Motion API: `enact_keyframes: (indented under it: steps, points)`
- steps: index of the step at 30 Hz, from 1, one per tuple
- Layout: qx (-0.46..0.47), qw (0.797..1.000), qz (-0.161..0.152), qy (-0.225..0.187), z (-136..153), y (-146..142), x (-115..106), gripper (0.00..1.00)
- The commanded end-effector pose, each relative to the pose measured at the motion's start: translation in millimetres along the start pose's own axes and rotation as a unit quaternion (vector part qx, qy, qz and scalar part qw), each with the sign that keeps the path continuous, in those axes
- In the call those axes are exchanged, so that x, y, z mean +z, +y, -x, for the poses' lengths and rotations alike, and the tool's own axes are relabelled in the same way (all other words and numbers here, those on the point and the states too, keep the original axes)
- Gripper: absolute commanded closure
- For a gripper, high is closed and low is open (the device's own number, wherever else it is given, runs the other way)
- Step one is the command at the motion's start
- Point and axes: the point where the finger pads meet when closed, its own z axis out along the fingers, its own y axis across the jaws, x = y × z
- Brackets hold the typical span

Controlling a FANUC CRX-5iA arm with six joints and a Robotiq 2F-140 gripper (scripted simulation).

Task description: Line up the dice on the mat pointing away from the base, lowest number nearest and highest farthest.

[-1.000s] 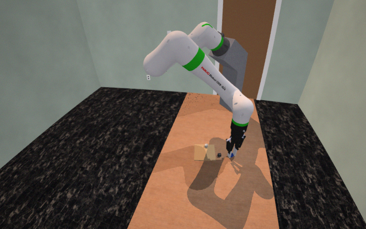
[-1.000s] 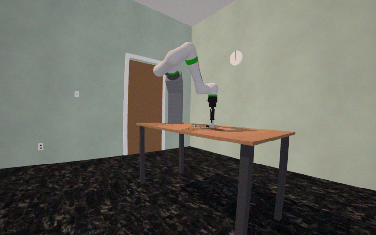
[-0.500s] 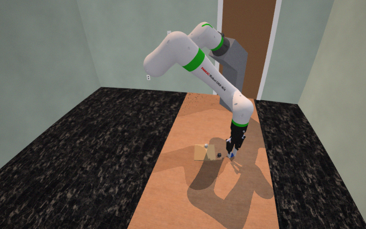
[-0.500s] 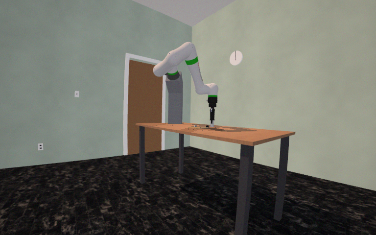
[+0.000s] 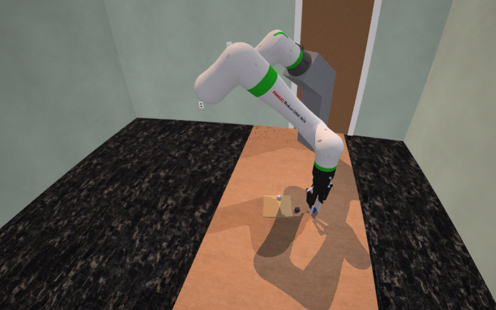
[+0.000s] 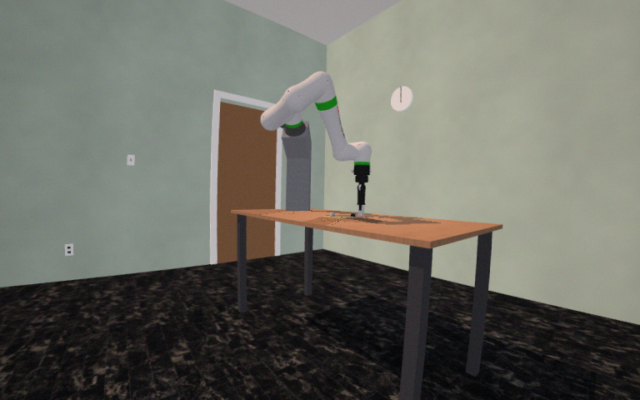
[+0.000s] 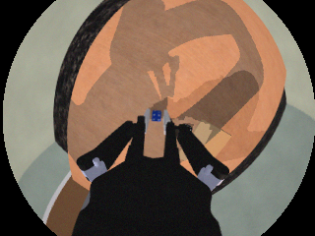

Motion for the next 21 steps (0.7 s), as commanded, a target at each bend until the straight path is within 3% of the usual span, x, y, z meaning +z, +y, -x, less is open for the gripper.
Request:
enact_keyframes:
  steps: [1, 10, 11, 21]
  points:
    - [0.0, 1.0, 0.0, 0.0, -0.2, -0.1, -0.2, 0.79]
    - [0.0, 1.0, 0.0, 0.0, -0.2, -0.1, -0.2, 0.79]
    - [0.0, 1.0, 0.0, 0.0, -0.2, -0.1, -0.2, 0.91]
    - [0.0, 1.0, 0.0, 0.0, -0.2, -0.1, -0.2, 0.91]
